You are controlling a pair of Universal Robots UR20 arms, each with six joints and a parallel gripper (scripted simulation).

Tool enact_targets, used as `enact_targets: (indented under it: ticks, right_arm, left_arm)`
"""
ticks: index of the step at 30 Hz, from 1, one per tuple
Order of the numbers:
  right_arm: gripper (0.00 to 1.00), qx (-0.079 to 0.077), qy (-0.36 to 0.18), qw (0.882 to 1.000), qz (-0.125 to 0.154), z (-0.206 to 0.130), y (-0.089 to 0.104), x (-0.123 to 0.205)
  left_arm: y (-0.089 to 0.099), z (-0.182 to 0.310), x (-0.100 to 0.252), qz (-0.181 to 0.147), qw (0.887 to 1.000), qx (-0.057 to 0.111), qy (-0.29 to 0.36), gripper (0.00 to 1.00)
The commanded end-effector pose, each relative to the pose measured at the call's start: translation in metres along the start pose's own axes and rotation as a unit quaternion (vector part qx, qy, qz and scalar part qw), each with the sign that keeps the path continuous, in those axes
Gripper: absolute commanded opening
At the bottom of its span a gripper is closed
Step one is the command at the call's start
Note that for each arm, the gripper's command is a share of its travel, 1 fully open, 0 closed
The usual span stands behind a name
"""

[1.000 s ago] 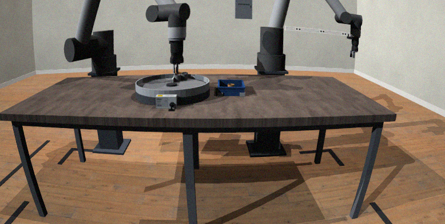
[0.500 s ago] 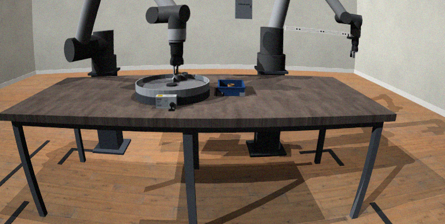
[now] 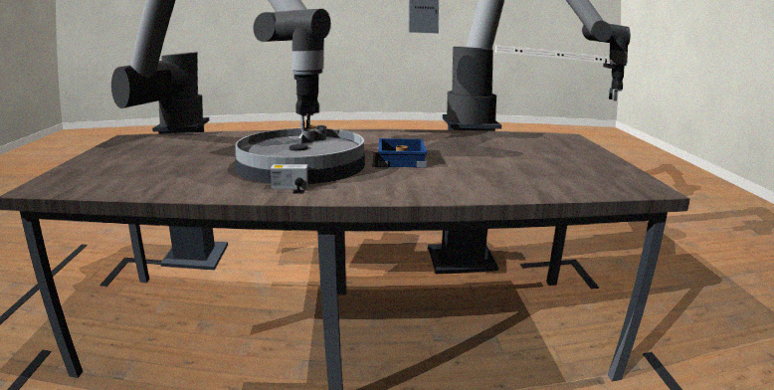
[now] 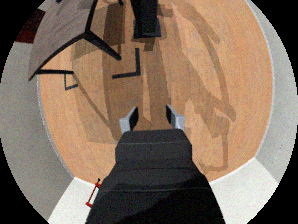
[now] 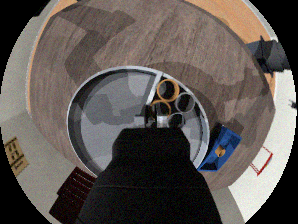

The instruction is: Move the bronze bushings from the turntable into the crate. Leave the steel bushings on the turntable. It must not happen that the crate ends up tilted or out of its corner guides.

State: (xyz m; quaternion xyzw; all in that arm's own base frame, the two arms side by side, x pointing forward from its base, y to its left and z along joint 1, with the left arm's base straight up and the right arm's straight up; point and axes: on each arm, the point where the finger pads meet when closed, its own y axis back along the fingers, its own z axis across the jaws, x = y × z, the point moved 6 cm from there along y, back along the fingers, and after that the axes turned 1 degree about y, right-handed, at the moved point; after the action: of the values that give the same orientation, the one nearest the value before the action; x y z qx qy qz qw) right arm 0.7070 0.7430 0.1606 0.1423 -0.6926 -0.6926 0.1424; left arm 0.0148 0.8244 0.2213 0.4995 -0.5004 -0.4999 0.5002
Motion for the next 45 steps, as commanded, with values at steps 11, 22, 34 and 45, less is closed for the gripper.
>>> enact_targets:
  ticks: [11, 22, 34, 45]
  right_arm:
    - [0.36, 0.0, 0.0, 1.0, 0.0, 0.0002, 0.0007, -0.0003]
    - [0.0, 0.0, 0.0, 1.0, 0.0, 0.0002, 0.0007, -0.0003]
    - [0.0, 0.0, 0.0, 1.0, 0.0, 0.0002, 0.0007, -0.0003]
    - [0.0, 0.0, 0.0, 1.0, 0.0, 0.0002, 0.0007, -0.0003]
  left_arm:
    - [0.0006, -0.0001, -0.0004, -0.001, 1.0, 0.0, 0.0, 1.0]
    - [0.0006, -0.0001, -0.0004, -0.001, 1.0, 0.0, 0.0, 1.0]
    - [0.0006, -0.0001, -0.0004, -0.001, 1.0, 0.0, 0.0, 1.0]
    - [0.0006, -0.0001, -0.0004, -0.001, 1.0, 0.0, 0.0, 1.0]
